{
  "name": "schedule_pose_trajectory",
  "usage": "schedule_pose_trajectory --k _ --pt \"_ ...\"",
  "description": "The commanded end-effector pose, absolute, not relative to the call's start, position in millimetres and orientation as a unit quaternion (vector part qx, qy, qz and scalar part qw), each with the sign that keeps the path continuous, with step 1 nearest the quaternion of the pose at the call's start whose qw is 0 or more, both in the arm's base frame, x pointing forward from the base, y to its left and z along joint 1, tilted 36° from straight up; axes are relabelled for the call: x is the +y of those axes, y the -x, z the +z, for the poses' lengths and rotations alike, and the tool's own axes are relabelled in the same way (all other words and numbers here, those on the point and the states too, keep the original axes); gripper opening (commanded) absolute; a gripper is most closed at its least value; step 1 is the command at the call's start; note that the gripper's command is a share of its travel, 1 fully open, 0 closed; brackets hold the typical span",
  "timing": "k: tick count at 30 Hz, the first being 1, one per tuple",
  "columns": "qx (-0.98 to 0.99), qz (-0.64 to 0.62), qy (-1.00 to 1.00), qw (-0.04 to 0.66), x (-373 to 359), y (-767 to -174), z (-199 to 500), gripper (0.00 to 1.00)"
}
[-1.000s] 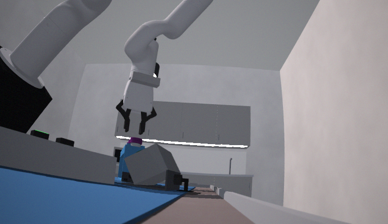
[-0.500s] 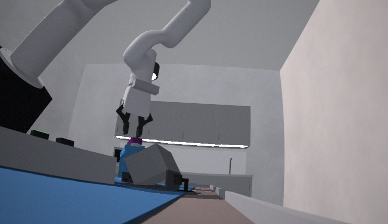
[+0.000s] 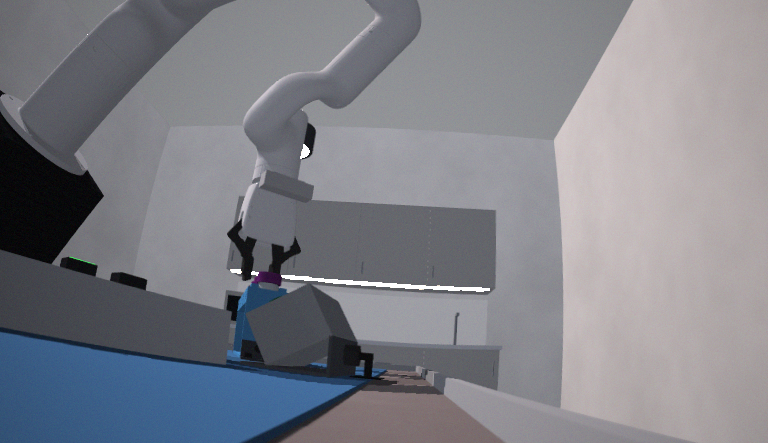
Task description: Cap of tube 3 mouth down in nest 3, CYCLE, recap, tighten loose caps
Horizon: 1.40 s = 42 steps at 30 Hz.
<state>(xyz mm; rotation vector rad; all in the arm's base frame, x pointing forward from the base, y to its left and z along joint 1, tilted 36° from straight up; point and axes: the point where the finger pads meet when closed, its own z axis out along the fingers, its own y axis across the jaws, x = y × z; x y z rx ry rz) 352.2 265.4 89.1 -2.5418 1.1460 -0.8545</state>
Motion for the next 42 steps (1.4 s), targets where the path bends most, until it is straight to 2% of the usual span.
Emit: schedule_pose_trajectory --k 1,35,36,42 --pt "0.390 -0.291 0.866 0.114 265.8 -358.2 81.6 0.46" --pt "0.390 -0.291 0.866 0.114 265.4 -364.1 73.5 0.46" --pt "0.390 -0.291 0.866 0.114 265.4 -364.1 73.5 0.00" --pt "0.390 -0.291 0.866 0.114 265.4 -364.1 73.5 0.00"
